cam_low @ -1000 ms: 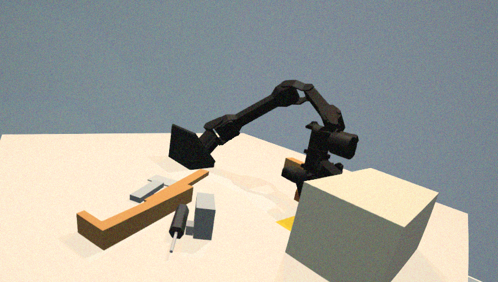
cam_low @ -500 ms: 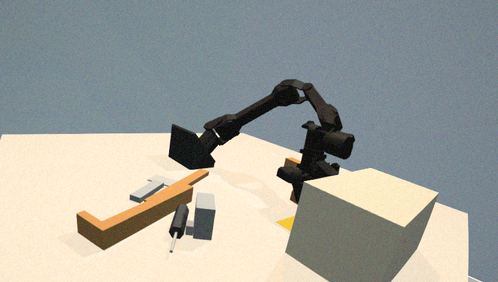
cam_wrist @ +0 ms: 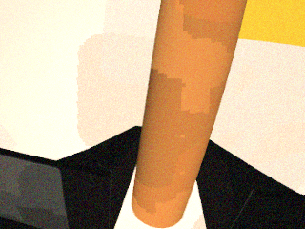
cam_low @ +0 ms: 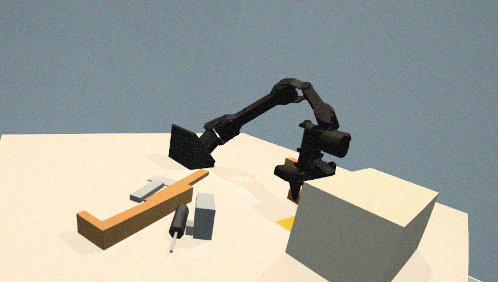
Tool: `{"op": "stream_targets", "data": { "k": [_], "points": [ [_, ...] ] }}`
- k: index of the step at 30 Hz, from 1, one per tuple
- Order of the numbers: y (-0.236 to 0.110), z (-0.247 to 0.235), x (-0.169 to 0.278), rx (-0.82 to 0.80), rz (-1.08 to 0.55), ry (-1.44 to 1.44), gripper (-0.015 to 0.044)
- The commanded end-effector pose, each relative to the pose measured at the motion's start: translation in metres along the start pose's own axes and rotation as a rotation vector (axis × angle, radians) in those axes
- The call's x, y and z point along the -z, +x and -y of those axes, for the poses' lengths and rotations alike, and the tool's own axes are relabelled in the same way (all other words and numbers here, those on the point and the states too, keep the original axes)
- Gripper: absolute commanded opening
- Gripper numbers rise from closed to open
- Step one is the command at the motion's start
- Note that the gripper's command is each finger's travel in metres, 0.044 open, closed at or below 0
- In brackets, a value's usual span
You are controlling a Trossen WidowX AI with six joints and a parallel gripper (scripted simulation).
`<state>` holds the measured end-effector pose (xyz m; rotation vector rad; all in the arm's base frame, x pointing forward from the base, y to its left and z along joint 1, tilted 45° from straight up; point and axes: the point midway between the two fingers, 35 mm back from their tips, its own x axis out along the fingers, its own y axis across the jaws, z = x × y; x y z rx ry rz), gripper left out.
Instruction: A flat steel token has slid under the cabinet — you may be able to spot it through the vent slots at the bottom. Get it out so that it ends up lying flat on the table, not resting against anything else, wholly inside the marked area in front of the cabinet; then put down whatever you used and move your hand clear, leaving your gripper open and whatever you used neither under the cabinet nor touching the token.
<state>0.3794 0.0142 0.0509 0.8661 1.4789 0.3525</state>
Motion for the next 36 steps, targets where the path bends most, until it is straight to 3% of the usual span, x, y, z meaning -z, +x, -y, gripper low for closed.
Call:
{"op": "stream_targets", "data": {
  "k": [1,36],
  "points": [
    [0.001,0.001,0.004,0.001,-0.003,0.004,0.0000],
    [0.001,-0.001,0.041,0.001,-0.005,0.006,0.0000]
  ]
}}
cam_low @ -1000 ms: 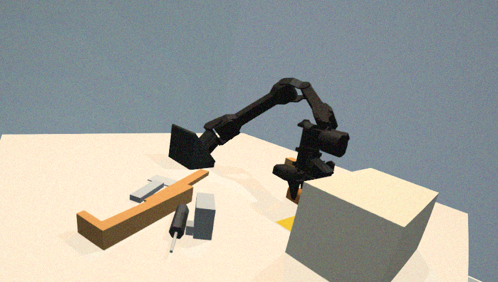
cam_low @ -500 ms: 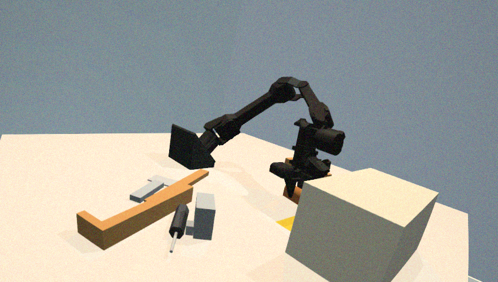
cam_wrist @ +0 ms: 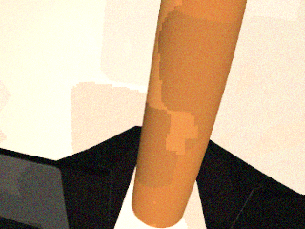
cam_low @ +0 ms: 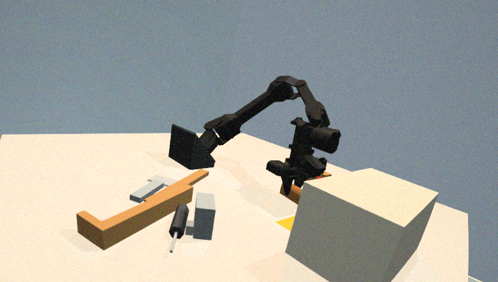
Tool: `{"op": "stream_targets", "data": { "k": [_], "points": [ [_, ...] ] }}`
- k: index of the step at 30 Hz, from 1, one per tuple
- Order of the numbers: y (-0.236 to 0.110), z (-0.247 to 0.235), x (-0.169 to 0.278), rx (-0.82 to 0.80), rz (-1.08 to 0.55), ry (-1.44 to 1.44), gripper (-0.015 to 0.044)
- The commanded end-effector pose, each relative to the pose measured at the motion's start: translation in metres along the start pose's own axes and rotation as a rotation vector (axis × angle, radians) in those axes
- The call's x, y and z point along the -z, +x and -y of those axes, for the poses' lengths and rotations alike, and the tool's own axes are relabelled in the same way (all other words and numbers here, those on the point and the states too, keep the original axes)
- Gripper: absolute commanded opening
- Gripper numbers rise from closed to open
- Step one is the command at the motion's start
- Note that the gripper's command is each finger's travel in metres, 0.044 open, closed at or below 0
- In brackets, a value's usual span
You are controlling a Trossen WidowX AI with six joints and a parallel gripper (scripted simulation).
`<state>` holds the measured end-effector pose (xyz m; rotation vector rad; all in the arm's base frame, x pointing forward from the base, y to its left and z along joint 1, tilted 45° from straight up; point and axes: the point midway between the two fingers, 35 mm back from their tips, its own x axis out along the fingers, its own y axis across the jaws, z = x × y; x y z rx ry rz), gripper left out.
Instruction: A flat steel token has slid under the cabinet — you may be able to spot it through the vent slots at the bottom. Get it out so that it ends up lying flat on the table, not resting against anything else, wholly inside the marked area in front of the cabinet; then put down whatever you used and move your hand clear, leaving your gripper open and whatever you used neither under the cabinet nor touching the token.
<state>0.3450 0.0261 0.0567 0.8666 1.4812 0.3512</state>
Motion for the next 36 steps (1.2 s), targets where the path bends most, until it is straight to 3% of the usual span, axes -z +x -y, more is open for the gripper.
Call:
{"op": "stream_targets", "data": {
  "k": [1,36],
  "points": [
    [0.001,0.000,0.005,0.000,-0.003,0.004,0.0000],
    [0.001,-0.002,0.045,0.000,-0.005,0.006,0.0000]
  ]
}}
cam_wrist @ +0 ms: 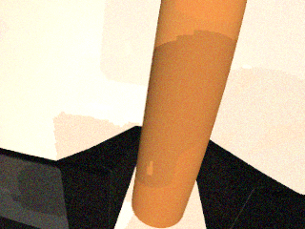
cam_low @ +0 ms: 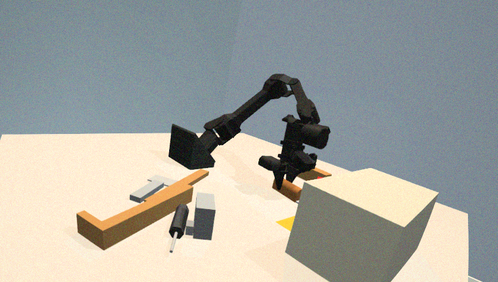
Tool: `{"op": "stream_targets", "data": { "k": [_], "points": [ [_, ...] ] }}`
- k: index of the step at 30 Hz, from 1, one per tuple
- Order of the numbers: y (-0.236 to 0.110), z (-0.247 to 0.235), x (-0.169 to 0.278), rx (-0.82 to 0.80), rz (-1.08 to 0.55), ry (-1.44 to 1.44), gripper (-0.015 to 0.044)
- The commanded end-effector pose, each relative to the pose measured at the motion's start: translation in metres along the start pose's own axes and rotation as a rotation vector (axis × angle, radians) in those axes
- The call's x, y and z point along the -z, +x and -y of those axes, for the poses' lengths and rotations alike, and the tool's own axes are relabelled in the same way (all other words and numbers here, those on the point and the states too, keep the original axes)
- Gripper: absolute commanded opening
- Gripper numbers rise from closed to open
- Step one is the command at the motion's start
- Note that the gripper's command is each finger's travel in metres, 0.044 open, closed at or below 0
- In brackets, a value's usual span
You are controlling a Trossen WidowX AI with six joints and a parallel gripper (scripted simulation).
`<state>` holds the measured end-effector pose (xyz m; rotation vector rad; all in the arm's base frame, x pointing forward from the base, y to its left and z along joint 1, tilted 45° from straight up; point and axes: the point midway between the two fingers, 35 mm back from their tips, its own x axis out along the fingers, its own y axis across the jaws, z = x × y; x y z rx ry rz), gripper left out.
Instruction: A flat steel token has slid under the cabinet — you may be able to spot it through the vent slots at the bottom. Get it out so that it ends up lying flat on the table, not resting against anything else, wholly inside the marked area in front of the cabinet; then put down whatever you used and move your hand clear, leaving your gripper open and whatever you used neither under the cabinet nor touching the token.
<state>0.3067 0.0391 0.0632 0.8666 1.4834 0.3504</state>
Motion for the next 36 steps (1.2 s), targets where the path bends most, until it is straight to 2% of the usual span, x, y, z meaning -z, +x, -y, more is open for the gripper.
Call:
{"op": "stream_targets", "data": {
  "k": [1,36],
  "points": [
    [0.001,0.000,0.005,-0.001,-0.004,0.005,0.0000],
    [0.001,-0.002,0.048,-0.001,-0.006,0.006,0.0000]
  ]
}}
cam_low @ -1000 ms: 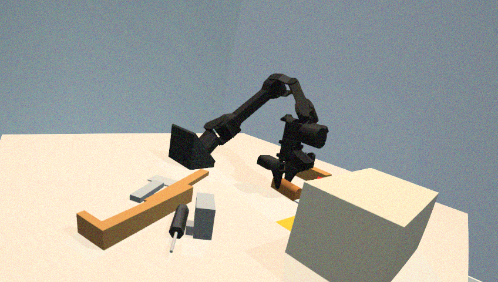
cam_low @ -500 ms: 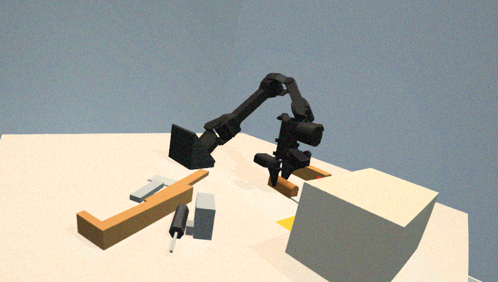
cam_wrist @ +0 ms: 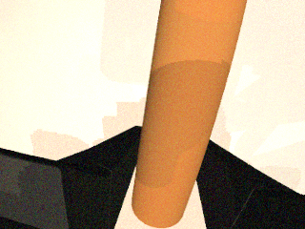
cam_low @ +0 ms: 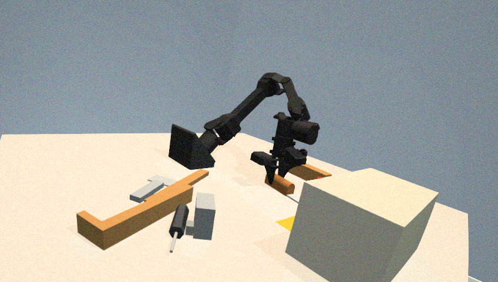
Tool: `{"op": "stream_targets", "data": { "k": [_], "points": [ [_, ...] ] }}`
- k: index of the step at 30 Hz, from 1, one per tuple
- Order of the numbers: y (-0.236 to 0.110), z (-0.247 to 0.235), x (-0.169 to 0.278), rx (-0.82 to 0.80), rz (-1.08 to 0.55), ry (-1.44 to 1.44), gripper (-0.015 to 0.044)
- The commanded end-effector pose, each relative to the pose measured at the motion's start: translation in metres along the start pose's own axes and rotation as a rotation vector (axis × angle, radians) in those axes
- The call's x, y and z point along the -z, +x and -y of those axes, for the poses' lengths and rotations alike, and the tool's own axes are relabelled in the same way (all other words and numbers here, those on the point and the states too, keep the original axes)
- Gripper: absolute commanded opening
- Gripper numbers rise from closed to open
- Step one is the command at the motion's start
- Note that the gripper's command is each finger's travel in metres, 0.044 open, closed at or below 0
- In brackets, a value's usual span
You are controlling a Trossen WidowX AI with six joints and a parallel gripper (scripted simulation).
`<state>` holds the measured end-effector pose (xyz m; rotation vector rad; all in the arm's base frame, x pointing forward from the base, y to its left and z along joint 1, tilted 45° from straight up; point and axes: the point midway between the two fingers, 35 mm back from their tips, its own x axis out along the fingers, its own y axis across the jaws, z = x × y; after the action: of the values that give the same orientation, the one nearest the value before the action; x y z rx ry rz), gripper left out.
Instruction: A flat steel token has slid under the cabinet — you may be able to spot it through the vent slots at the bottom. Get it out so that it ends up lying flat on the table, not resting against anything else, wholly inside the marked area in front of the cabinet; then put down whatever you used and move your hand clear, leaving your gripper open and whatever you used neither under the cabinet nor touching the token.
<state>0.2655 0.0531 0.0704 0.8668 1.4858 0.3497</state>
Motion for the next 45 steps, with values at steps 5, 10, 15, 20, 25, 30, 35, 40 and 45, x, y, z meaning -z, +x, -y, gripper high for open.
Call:
{"op": "stream_targets", "data": {
  "k": [5,10,15,20,25,30,35,40,45],
  "points": [
    [0.001,0.000,0.010,-0.002,-0.004,0.005,0.0000],
    [0.001,0.000,0.016,-0.002,-0.004,0.006,0.0000],
    [0.000,-0.001,0.015,0.000,-0.001,0.001,0.0000],
    [-0.001,-0.004,0.017,-0.001,-0.002,0.004,0.0000],
    [-0.002,-0.009,0.020,-0.002,-0.003,0.008,0.0000],
    [-0.002,-0.010,0.021,-0.001,-0.005,0.010,0.0026],
    [-0.002,-0.010,0.021,0.001,-0.007,0.010,0.0157],
    [-0.002,-0.010,0.021,0.000,-0.006,0.010,0.0226],
    [-0.001,-0.010,0.021,-0.002,-0.005,0.009,0.0270]
  ]
}}
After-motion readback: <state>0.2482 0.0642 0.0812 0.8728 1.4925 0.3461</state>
